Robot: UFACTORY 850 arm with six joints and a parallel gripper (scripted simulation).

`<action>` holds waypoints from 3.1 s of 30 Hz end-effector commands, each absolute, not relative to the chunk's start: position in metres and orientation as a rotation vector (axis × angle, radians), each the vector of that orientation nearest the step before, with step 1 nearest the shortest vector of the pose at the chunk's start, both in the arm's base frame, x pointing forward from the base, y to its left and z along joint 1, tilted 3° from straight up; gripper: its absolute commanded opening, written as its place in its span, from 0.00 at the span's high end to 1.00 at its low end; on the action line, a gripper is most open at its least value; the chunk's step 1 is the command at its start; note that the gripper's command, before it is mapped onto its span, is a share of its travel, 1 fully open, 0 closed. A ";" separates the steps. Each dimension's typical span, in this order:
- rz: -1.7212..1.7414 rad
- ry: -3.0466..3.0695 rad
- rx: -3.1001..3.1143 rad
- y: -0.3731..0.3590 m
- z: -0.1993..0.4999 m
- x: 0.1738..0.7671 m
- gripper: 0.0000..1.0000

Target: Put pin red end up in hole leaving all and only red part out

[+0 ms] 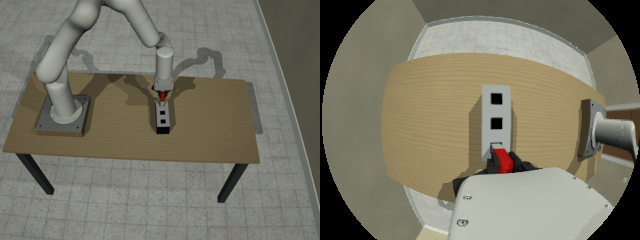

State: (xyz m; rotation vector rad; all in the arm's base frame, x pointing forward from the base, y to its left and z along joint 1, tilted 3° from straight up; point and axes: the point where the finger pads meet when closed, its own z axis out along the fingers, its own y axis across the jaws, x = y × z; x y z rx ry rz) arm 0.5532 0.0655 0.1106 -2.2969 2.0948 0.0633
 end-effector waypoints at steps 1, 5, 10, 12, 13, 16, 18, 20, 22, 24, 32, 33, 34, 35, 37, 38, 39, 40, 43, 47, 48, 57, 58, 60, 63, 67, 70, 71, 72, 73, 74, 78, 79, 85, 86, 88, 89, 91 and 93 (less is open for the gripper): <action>0.061 2.094 -2.296 0.066 0.111 0.554 1.00; 0.061 2.094 -2.296 0.064 0.107 0.555 1.00; 0.061 2.094 -2.296 0.064 0.107 0.555 1.00; 0.061 2.094 -2.296 0.064 0.107 0.555 1.00; 0.061 2.094 -2.296 0.064 0.107 0.555 1.00; 0.061 2.094 -2.296 0.064 0.107 0.555 1.00; 0.061 2.094 -2.296 0.064 0.107 0.555 1.00; 0.061 2.094 -2.296 0.064 0.107 0.555 1.00; 0.061 2.094 -2.296 0.066 0.108 0.554 1.00; 0.061 2.094 -2.296 0.066 0.108 0.554 1.00; 0.061 2.094 -2.296 0.066 0.108 0.554 1.00; 0.061 2.094 -2.296 0.066 0.108 0.554 1.00; 0.061 2.094 -2.296 0.066 0.108 0.554 1.00; 0.061 2.094 -2.296 0.066 0.108 0.554 1.00; 0.061 2.094 -2.296 0.066 0.108 0.554 1.00; 0.061 2.094 -2.296 0.066 0.108 0.554 1.00; 0.061 2.094 -2.296 0.066 0.104 0.553 1.00; 0.061 2.094 -2.296 0.066 0.104 0.553 1.00; 0.061 2.094 -2.296 0.066 0.104 0.553 1.00; 0.061 2.094 -2.296 0.066 0.104 0.553 1.00; 0.061 2.094 -2.296 0.066 0.104 0.553 1.00; 0.061 2.094 -2.295 0.066 0.104 0.553 1.00; 0.061 2.094 -2.295 0.066 0.104 0.553 1.00; 0.061 2.094 -2.295 0.066 0.104 0.553 1.00; 0.061 2.094 -2.295 0.066 0.104 0.553 1.00; 0.061 2.094 -2.295 0.066 0.104 0.553 1.00; 0.061 2.094 -2.295 0.066 0.104 0.553 1.00; 0.061 2.094 -2.295 0.066 0.104 0.553 1.00; 0.061 2.094 -2.295 0.066 0.104 0.553 1.00; 0.061 2.094 -2.295 0.065 0.100 0.554 1.00; 0.061 2.094 -2.295 0.065 0.100 0.554 1.00; 0.061 2.094 -2.295 0.065 0.100 0.554 1.00; 0.061 2.094 -2.295 0.065 0.100 0.554 1.00; 0.061 2.094 -2.295 0.065 0.100 0.554 1.00; 0.061 2.094 -2.295 0.065 0.100 0.554 1.00; 0.061 2.094 -2.295 0.065 0.100 0.554 1.00; 0.061 2.094 -2.295 0.065 0.100 0.554 1.00; 0.061 2.095 -2.297 0.066 0.100 0.554 1.00; 0.061 2.095 -2.297 0.066 0.100 0.554 1.00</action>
